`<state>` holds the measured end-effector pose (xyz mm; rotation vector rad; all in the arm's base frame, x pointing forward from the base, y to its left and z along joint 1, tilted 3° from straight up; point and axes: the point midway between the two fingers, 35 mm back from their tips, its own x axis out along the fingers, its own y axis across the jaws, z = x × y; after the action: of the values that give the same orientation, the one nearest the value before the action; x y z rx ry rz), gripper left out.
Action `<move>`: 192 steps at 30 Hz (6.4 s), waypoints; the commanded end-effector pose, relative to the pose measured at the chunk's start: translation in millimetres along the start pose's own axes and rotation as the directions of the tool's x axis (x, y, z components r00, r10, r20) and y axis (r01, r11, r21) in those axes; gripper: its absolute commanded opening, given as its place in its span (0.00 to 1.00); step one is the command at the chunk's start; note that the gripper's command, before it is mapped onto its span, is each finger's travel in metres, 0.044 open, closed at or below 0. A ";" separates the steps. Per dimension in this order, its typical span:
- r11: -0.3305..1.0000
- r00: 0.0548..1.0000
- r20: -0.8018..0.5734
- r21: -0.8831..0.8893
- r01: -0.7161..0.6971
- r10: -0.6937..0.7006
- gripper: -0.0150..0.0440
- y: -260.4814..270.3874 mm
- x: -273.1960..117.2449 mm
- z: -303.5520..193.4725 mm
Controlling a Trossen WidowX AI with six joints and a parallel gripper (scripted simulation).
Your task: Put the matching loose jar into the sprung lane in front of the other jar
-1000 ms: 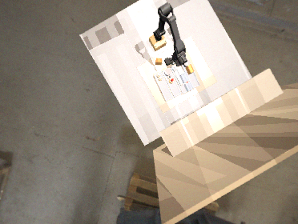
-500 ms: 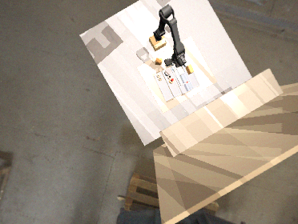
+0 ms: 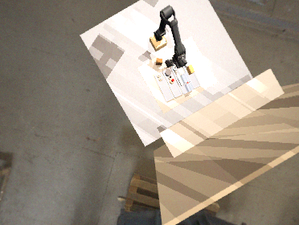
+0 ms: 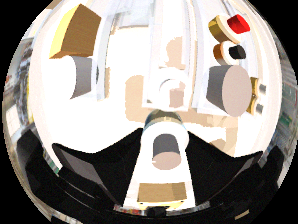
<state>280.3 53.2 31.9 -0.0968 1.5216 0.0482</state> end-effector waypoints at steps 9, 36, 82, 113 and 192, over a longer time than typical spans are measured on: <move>1.000 1.000 0.003 0.004 0.004 -0.004 0.25 -0.5 0.0 6.7; 1.000 1.000 0.004 0.004 0.004 -0.004 0.25 -0.5 0.1 17.5; 1.000 1.000 0.005 0.004 0.004 -0.004 0.25 -0.6 -1.3 35.8; 1.000 1.000 0.006 0.004 0.004 -0.004 0.25 -0.8 -4.9 47.5; 1.000 1.000 0.007 0.004 0.004 -0.004 0.25 -1.0 -4.8 53.3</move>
<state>324.9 56.6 35.6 -0.0931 1.5438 0.0384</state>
